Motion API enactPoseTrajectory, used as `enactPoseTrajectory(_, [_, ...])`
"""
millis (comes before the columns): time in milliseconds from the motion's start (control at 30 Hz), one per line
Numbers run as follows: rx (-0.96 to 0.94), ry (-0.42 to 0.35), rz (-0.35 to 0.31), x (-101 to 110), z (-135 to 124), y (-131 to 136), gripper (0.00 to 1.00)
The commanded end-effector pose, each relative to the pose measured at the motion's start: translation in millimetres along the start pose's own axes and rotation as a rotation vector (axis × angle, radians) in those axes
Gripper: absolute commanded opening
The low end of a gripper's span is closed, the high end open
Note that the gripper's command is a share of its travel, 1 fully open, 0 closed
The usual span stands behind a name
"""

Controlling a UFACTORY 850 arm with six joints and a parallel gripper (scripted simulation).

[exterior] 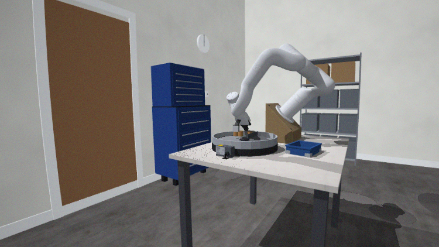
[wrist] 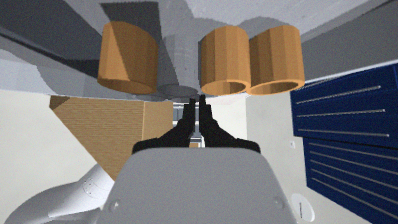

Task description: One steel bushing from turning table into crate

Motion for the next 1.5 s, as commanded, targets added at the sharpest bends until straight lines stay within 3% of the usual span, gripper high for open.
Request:
enactPoseTrajectory(0, [0.0, 0.001, 0.001, 0.8, 0.0, -0.1, 0.0])
enactPoseTrajectory(233, [0.0, 0.001, 0.001, 7.1, -5.1, -1.5, 0.0])
enactPoseTrajectory(800, [0.0, 0.001, 0.001, 51.5, -41.0, -10.8, 0.0])
enactPoseTrajectory(1467, [0.0, 0.001, 0.001, 53.3, -41.6, -12.4, 0.0])
Point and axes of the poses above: the point where the finger pads meet when closed, its own x axis back along the fingers, its own y axis across the jaws, z = x × y, the point moved 6 cm from there along x, back along the fingers, and after that the axes turned 15 degrees about x, right-handed, at the moved point
